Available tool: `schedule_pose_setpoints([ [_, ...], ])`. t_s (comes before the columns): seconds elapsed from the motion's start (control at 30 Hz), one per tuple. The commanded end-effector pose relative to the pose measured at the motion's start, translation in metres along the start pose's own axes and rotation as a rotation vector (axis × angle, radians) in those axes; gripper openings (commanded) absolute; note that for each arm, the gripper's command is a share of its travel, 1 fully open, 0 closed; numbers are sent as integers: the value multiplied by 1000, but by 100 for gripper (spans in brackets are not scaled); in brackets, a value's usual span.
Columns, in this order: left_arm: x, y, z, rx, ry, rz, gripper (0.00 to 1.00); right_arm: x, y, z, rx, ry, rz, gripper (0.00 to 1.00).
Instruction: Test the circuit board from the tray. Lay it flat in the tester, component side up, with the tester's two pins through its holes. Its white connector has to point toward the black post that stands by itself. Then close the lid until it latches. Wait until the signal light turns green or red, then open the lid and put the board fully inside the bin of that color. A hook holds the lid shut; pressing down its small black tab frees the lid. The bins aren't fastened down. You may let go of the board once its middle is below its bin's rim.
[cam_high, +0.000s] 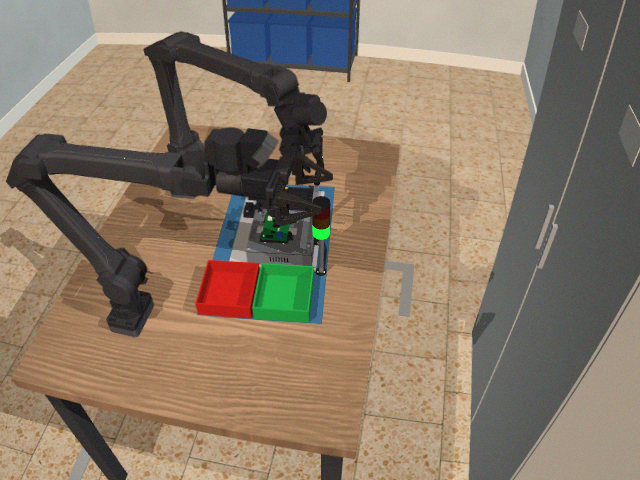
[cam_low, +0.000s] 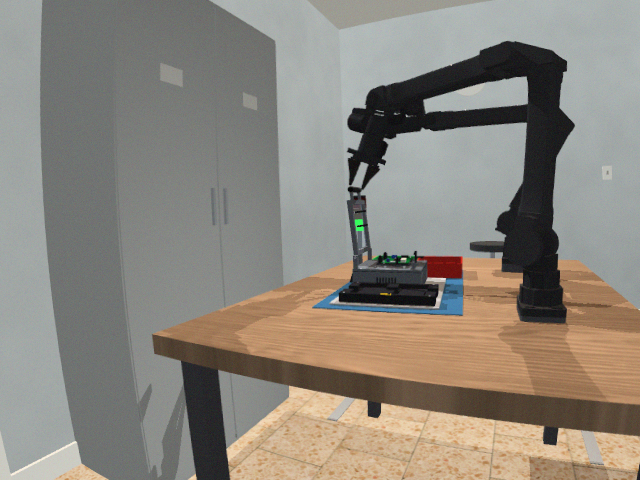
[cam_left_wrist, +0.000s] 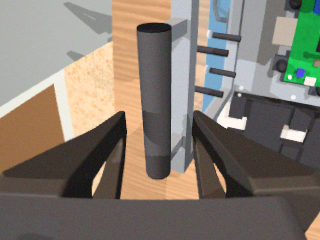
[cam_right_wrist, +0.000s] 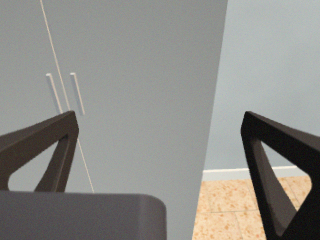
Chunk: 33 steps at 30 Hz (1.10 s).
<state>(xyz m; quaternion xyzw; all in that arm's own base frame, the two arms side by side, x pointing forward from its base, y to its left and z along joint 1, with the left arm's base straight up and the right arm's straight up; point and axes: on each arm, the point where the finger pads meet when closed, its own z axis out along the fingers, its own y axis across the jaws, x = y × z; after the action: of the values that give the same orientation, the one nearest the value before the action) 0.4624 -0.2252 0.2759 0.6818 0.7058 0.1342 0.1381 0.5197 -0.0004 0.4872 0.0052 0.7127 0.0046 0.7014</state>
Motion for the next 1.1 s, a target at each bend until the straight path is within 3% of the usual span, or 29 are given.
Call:
schedule_pose_setpoints([
  [0.0,-9,17,-45,-74,-47,-17,38,-11,-1,-2,0,-27,-14,100],
  [0.27,-10,15,-46,-66,-41,-12,38,-11,-1,-2,0,-27,-14,100],
  [0.43,-8,15,-66,-82,-51,-16,38,-11,-1,-2,0,-27,-14,100],
  [0.5,-5,22,-51,-51,-26,-8,61,-11,-1,-2,0,-27,-14,100],
  [0.53,-6,21,-67,-67,-37,-11,64,-11,-1,-2,0,-27,-14,100],
  [0.63,-6,19,-97,-81,-50,-19,64,-11,-1,-2,0,-27,-14,100],
  [0.67,0,11,-72,-30,-14,-6,64,-11,-1,-2,0,-27,-14,100],
  [0.73,-2,11,-55,-14,-5,-2,64,-11,-1,-2,0,-27,-14,100],
  [0.97,2,11,-44,1,4,1,64,-11,-1,-2,0,-27,-14,100],
  [1.0,2,18,-60,-22,-8,-4,64,-11,-1,-2,0,-27,-14,100],
  [1.07,-9,4,-52,-11,-15,-5,87,-11,-1,-2,0,-27,-14,100],
])
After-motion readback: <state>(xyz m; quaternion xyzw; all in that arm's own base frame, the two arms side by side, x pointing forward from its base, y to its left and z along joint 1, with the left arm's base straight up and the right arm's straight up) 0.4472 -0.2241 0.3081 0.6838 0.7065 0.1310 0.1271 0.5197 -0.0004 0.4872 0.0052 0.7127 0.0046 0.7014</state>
